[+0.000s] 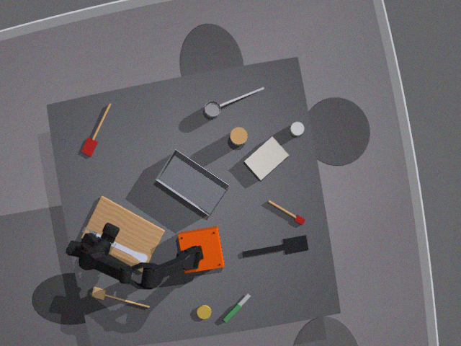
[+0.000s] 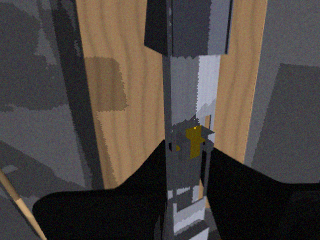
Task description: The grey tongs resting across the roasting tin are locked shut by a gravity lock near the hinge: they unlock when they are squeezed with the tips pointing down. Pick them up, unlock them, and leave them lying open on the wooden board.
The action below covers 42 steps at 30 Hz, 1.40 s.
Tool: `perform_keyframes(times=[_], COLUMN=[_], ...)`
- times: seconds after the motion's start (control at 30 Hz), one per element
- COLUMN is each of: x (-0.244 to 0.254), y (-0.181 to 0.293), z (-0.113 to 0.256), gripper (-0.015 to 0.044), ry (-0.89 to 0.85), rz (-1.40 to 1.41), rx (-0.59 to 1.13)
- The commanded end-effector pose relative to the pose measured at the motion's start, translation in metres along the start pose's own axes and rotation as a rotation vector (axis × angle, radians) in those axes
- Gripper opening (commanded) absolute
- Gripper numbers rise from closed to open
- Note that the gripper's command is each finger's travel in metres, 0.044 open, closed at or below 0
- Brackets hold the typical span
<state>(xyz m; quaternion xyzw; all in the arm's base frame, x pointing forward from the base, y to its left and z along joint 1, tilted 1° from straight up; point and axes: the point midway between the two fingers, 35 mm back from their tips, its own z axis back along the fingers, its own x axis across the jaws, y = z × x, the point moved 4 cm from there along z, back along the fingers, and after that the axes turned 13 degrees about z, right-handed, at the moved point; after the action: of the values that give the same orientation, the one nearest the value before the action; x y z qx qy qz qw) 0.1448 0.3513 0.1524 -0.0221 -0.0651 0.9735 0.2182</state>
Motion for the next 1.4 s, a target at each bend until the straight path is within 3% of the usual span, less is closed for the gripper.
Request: perform_keyframes(times=[0.0, 1.37], x=[0.003, 0.016], y=[0.001, 0.039], z=[0.004, 0.049], gripper=[-0.0150, -0.0150], ry=[0.030, 0.229], rz=[0.023, 0.030], rx=[-0.085, -0.882])
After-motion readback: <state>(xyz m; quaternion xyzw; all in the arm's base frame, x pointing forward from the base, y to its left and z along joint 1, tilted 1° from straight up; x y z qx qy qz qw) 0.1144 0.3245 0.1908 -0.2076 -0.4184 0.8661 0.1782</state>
